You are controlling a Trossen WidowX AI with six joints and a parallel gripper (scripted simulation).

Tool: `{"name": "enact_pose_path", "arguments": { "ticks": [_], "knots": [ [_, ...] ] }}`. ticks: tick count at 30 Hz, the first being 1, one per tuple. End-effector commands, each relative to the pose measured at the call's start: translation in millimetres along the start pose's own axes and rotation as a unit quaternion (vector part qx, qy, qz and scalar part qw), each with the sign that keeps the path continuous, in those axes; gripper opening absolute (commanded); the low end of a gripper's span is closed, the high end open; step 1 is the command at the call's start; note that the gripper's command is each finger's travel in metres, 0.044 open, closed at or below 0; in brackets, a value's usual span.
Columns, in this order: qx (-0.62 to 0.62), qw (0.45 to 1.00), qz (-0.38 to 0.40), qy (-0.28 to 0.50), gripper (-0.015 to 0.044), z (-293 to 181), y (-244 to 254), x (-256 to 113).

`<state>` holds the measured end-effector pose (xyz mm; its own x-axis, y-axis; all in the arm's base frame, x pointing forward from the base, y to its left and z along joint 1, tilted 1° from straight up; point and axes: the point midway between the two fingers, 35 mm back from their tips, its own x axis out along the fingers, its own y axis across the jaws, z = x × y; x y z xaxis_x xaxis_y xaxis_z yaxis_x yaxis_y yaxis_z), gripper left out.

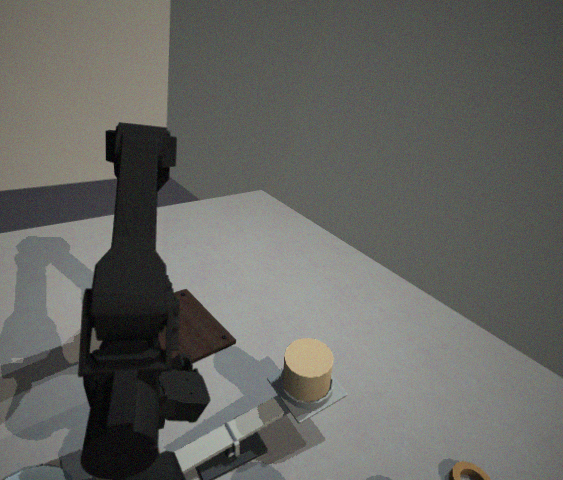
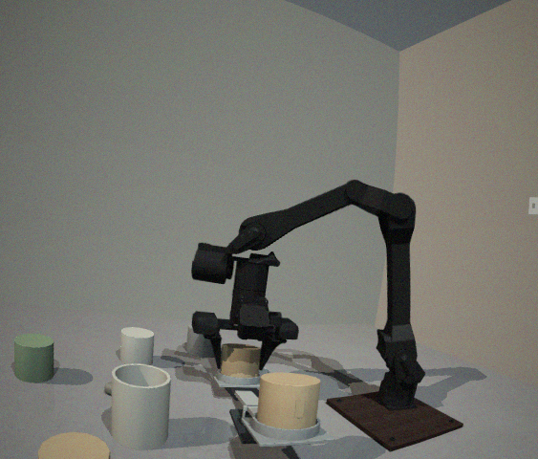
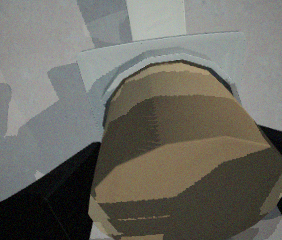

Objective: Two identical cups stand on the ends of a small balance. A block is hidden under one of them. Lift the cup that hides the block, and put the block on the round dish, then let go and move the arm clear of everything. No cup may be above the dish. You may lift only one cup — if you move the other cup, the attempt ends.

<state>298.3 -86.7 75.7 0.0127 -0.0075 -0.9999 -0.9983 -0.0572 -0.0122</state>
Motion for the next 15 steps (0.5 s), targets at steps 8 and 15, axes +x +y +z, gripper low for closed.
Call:
{"name": "enact_pose_path", "arguments": {
  "ticks": [8, 15],
  "knots": [
    [-0.001, 1.000, -0.001, -0.002, 0.0255, 0.5, -0.4, 0.6],
    [-0.001, 1.000, -0.001, -0.002, 0.0072, -0.1, -2.0, -6.1]
  ]
}}
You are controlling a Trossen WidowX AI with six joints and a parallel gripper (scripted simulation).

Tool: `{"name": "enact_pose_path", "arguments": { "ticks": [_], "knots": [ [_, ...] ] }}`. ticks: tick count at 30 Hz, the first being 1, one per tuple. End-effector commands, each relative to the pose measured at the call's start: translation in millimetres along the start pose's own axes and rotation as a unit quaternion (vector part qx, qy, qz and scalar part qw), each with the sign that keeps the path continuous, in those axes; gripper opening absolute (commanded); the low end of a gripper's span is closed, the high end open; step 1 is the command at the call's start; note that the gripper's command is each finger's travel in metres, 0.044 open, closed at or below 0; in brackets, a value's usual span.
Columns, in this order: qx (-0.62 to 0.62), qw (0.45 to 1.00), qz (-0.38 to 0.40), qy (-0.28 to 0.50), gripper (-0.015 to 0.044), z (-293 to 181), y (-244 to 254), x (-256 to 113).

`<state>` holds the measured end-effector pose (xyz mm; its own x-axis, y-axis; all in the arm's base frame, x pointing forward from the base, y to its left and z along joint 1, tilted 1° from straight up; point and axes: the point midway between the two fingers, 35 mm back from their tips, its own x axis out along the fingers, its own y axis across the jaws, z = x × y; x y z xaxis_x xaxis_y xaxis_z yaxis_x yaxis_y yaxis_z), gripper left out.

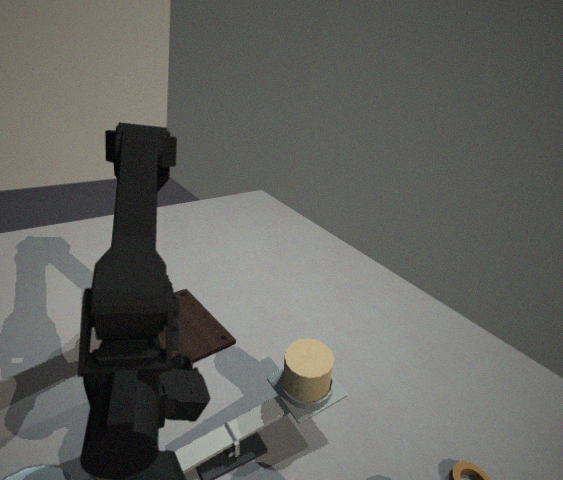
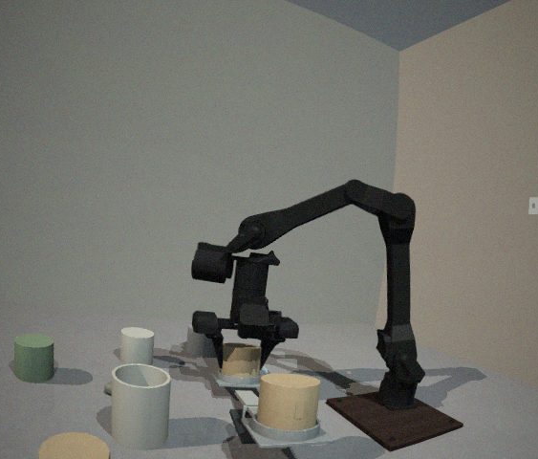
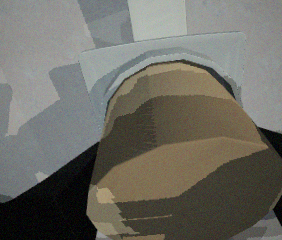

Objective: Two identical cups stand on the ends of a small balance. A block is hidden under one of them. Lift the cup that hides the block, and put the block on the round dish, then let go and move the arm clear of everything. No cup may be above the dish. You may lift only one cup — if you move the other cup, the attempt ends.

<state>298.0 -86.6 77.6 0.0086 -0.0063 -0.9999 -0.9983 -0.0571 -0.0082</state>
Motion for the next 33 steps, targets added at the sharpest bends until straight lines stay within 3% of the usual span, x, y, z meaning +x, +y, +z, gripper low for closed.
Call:
{"name": "enact_pose_path", "arguments": {
  "ticks": [1, 3, 33],
  "knots": [
    [-0.001, 1.000, -0.003, -0.001, 0.0045, 0, -3, -6],
    [-0.001, 1.000, -0.003, -0.001, 0.0000, 0, -3, -8],
    [-0.001, 1.000, -0.003, -0.001, 0.0000, -2, -8, -47]
  ]
}}
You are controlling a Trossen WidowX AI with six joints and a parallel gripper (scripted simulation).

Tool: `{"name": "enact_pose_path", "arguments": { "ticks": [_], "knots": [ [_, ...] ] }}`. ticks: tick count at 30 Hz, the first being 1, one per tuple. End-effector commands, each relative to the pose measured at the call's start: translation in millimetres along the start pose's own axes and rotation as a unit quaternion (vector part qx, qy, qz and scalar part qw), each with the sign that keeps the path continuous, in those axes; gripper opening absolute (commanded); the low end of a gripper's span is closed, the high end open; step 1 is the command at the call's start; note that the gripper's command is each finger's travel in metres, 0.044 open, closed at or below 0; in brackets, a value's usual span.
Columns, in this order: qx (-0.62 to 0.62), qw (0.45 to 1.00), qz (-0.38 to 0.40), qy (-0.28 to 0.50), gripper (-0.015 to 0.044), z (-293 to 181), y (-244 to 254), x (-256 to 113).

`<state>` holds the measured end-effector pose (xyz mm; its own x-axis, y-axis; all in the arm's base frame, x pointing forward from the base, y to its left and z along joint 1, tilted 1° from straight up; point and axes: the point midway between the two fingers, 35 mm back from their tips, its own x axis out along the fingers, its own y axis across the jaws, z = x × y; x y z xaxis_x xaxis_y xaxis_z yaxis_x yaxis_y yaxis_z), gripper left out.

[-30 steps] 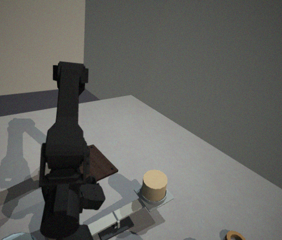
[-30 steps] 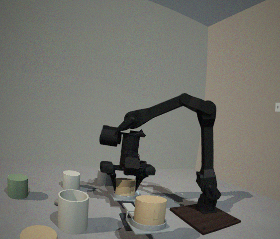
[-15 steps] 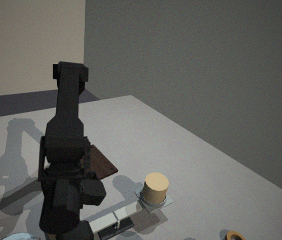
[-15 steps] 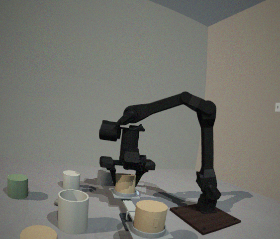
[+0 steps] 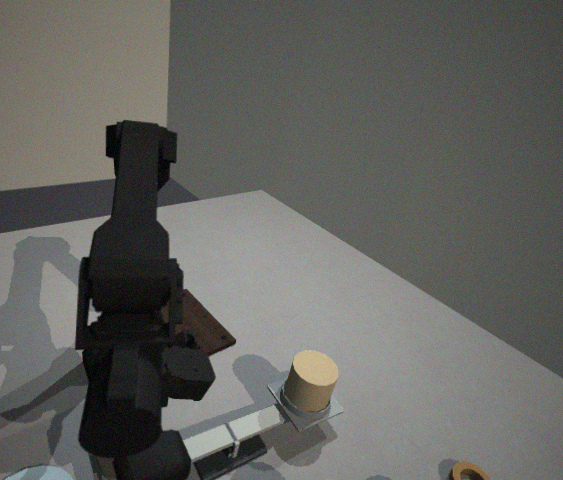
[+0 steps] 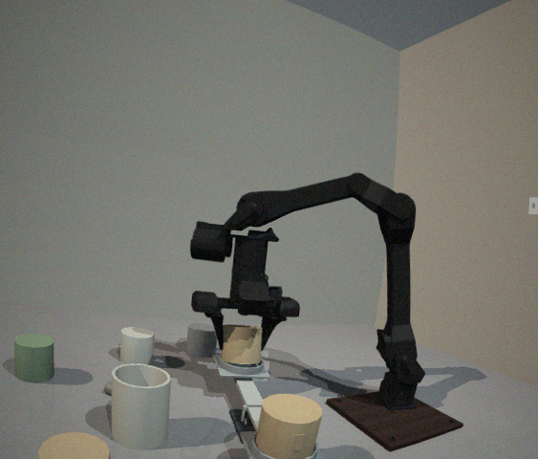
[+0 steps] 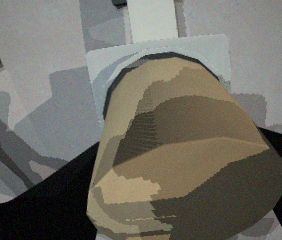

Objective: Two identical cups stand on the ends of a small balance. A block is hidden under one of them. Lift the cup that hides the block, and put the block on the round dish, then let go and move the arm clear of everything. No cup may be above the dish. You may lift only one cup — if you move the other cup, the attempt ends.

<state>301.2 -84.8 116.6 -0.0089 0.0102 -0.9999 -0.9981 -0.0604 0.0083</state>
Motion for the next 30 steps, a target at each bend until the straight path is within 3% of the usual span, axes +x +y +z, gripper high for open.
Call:
{"name": "enact_pose_path", "arguments": {
  "ticks": [1, 30],
  "knots": [
    [0.000, 1.000, -0.012, 0.008, 0.0000, -4, -4, -10],
    [0.000, 1.000, -0.012, 0.008, 0.0000, -3, -3, -48]
  ]
}}
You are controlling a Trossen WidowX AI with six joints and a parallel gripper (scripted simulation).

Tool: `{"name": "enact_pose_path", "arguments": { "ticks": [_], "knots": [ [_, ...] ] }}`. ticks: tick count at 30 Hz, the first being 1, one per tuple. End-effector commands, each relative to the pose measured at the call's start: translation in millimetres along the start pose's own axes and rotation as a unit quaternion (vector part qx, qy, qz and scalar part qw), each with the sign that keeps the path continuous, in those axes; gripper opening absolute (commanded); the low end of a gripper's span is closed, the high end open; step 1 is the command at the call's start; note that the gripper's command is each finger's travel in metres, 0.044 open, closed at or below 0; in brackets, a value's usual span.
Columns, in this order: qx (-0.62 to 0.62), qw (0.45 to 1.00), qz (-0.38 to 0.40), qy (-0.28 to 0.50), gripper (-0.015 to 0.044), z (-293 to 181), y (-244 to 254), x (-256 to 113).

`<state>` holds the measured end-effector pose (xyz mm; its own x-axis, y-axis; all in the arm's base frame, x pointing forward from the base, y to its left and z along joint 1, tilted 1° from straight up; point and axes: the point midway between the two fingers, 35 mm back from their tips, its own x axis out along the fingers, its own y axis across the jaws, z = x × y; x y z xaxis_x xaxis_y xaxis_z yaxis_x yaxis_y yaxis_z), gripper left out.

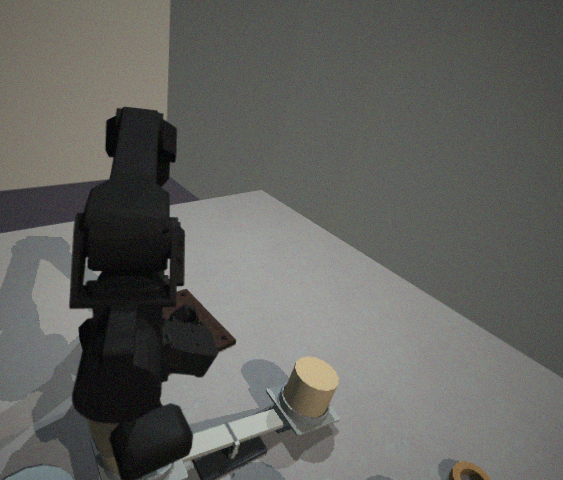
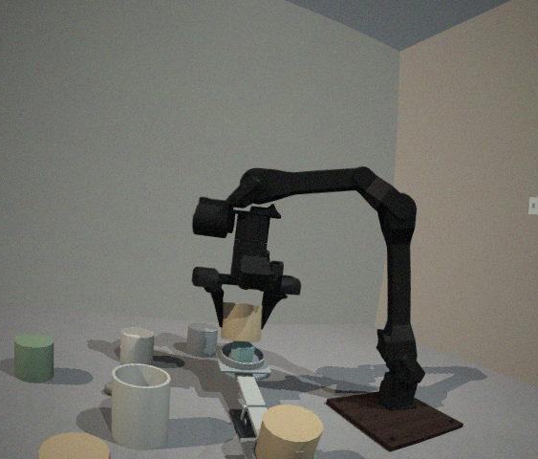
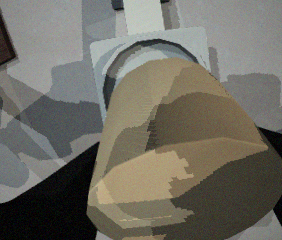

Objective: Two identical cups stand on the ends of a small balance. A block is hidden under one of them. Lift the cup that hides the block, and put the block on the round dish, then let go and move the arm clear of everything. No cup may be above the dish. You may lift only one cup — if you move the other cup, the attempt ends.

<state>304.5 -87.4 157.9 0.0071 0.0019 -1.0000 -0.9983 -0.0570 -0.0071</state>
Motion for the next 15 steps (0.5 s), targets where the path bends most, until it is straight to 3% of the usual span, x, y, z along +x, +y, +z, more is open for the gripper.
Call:
{"name": "enact_pose_path", "arguments": {
  "ticks": [1, 15],
  "knots": [
    [-0.001, 1.000, -0.004, 0.003, 0.0000, -1, 0, -8],
    [-0.001, 1.000, -0.004, 0.003, 0.0000, 0, 2, -26]
  ]
}}
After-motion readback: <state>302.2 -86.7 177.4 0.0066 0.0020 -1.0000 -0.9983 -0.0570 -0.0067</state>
